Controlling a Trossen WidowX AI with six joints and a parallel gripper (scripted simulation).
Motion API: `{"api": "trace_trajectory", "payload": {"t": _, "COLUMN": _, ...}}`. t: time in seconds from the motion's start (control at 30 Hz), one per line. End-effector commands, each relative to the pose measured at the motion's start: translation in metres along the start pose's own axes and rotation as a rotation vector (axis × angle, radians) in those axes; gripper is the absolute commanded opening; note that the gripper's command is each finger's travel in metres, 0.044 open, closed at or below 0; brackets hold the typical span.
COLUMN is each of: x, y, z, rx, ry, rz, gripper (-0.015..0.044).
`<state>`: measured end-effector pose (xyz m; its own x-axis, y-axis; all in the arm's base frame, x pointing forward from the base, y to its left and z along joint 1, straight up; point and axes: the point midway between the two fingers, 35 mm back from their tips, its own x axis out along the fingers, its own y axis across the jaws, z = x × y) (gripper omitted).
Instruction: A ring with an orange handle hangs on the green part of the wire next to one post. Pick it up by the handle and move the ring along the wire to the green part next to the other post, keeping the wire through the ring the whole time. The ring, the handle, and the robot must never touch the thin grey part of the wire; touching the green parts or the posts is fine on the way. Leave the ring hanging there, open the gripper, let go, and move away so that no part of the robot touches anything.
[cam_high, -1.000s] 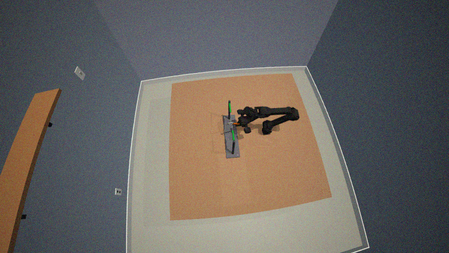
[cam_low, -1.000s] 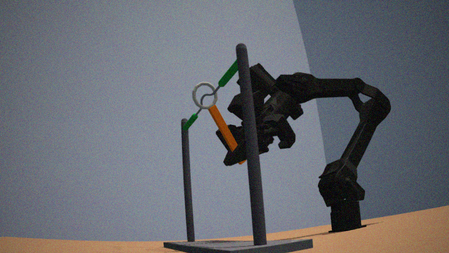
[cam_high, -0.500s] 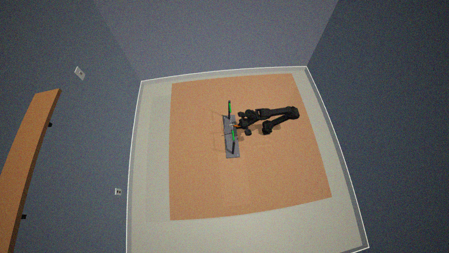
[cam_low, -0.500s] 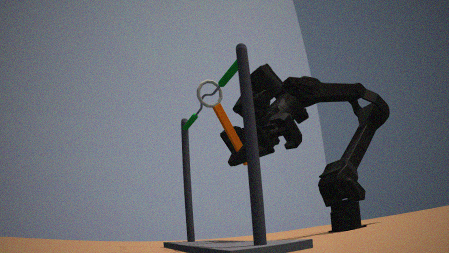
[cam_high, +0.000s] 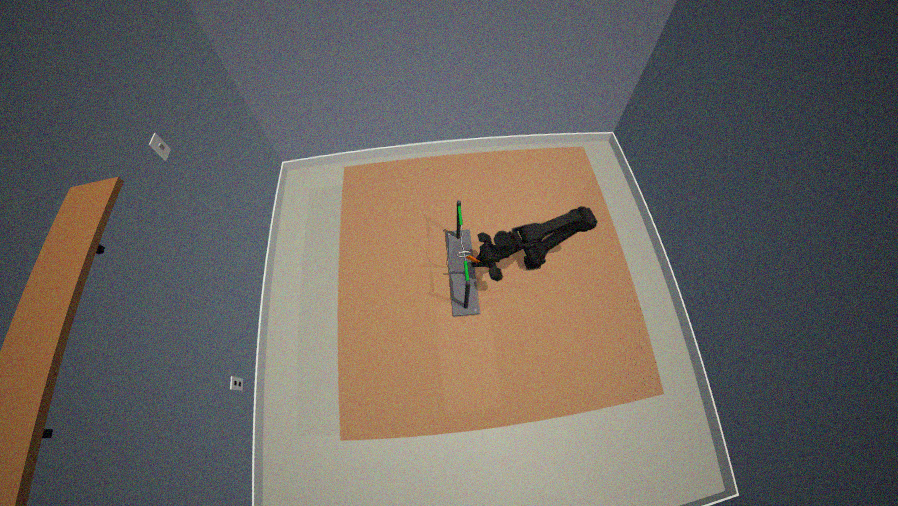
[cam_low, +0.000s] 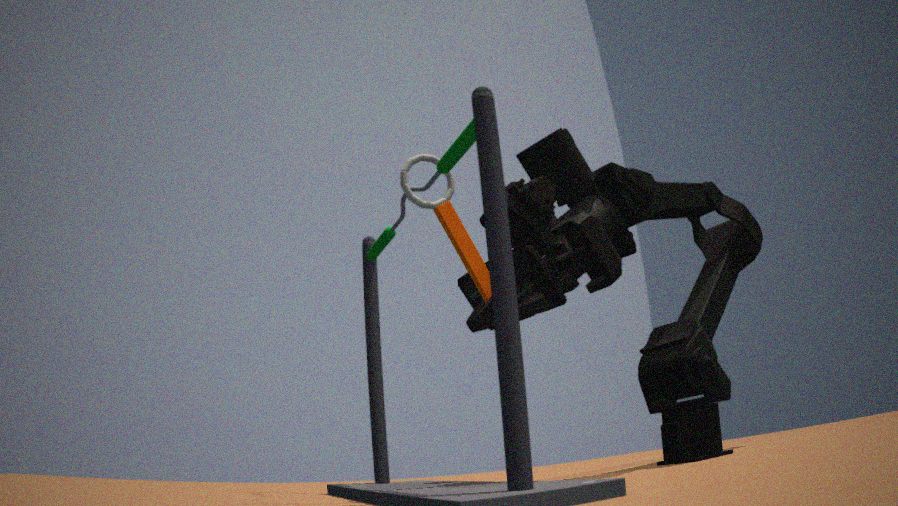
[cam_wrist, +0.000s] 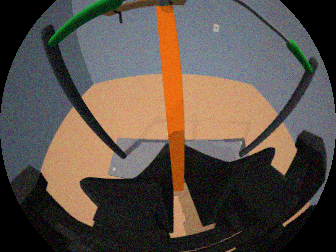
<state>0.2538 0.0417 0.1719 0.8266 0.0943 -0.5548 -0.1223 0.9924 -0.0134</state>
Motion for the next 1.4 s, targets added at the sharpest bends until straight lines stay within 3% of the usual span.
{"api": "trace_trajectory", "payload": {"t": 0.0, "x": 0.001, "y": 0.007, "z": -0.002, "rx": 0.037, "ry": -0.008, "rz": -0.002, "gripper": -0.015}}
{"api": "trace_trajectory", "payload": {"t": 1.37, "x": 0.007, "y": 0.054, "z": 0.002, "rx": 0.09, "ry": -0.034, "rz": 0.008, "gripper": -0.015}}
